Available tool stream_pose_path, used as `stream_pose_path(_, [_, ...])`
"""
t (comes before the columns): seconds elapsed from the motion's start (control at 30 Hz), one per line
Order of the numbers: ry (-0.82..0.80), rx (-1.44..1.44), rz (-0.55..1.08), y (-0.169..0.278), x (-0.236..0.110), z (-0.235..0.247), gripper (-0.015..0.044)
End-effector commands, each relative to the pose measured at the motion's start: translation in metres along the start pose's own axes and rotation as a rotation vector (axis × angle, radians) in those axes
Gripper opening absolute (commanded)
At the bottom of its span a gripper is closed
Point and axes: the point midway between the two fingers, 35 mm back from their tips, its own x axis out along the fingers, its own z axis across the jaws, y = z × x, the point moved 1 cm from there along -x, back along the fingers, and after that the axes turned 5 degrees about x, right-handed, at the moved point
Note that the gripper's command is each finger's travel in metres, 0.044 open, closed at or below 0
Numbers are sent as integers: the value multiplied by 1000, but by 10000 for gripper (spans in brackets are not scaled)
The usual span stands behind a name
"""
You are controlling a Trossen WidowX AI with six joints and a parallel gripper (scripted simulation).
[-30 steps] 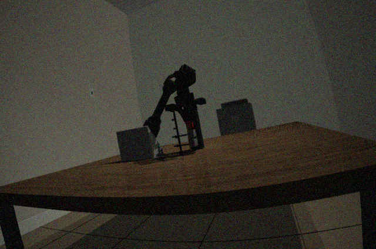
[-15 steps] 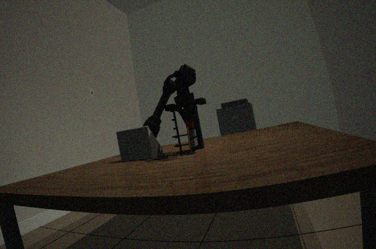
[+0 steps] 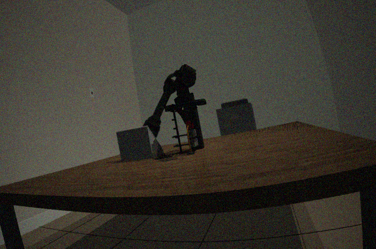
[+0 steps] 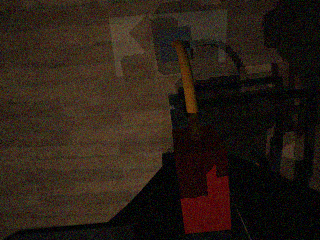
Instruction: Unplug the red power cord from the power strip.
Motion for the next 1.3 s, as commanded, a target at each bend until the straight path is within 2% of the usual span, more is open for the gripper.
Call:
stream_pose_path(0.0, [-21, -10, -61, -26, -10, 4, 0])
stream_pose_path(0.43, [-22, -9, -61, -47, -15, 5, 0])
stream_pose_path(0.63, [-11, -14, -58, -38, -9, 5, 157])
stream_pose_path(1.27, [-23, -7, -58, -37, -17, 4, 160])
